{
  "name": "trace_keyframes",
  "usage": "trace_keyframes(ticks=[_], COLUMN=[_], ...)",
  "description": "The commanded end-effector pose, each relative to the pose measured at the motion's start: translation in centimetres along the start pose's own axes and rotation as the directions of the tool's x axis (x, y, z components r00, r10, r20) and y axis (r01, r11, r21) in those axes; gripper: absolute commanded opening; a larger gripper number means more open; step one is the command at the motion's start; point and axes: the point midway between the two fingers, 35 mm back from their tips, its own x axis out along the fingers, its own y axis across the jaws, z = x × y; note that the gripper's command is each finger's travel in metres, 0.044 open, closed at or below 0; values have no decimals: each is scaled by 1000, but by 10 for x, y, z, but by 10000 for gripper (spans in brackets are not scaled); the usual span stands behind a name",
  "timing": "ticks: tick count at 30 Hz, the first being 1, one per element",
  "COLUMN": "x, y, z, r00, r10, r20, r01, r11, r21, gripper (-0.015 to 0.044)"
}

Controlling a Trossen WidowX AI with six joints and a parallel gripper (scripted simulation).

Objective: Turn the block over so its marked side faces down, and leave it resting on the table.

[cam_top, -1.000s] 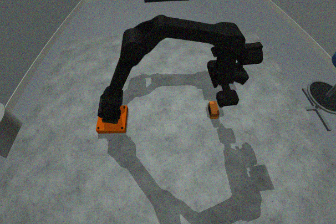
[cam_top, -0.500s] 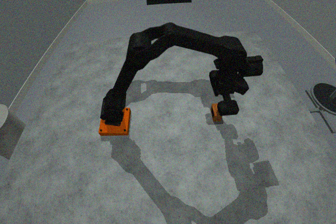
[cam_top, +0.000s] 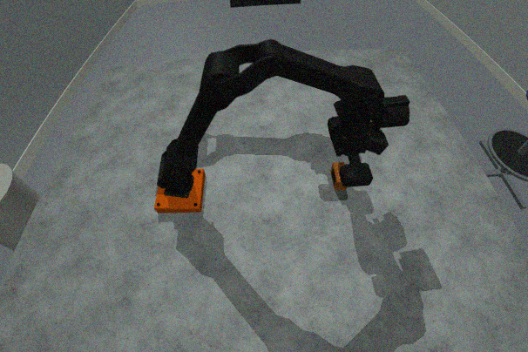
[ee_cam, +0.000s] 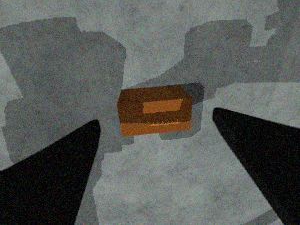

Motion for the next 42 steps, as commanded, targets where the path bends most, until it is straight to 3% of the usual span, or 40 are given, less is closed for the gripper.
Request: trace_keyframes(ticks=[1, 11, 17, 38, 42], x=[10, 24, 24, 24, 9], y=[1, 1, 1, 1, 1], z=[-2, -2, -2, -2, -2], r00=[1000, 1000, 1000, 1000, 1000], r10=[5, 4, 4, 4, 5], r20=[-10, -10, -10, -10, -10], r01=[-5, -4, -4, -4, -5], r11=[1000, 1000, 1000, 1000, 1000], r21=[-4, -4, -4, -4, -4], gripper=[440, 440, 282, 142, 37])
